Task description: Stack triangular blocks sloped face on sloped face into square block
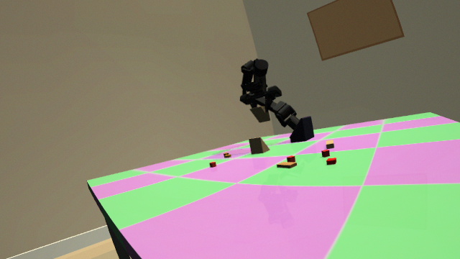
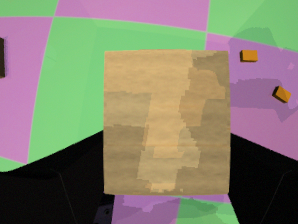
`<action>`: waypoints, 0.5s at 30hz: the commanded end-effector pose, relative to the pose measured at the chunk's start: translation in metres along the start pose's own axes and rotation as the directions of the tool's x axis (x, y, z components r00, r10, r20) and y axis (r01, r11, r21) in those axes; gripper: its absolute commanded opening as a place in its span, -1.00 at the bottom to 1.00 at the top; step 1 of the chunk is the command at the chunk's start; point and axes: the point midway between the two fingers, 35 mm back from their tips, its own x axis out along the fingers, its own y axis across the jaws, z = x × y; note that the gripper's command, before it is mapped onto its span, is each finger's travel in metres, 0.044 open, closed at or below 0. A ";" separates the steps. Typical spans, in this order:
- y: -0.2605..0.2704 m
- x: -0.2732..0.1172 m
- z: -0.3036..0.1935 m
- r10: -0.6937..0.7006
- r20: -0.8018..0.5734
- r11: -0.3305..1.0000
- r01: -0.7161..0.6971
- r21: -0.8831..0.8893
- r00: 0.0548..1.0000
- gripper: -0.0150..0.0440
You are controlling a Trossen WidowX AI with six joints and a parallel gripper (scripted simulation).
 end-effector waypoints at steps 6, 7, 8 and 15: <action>0.000 0.032 0.000 0.006 -0.001 1.000 -0.006 -0.005 1.000 -0.49; 0.000 0.036 0.000 0.006 -0.001 1.000 -0.006 -0.004 1.000 -0.49; 0.000 0.039 0.000 0.005 0.000 1.000 -0.005 -0.004 1.000 -0.49; -0.004 0.065 -0.001 -0.008 0.003 1.000 0.008 -0.002 1.000 -0.49</action>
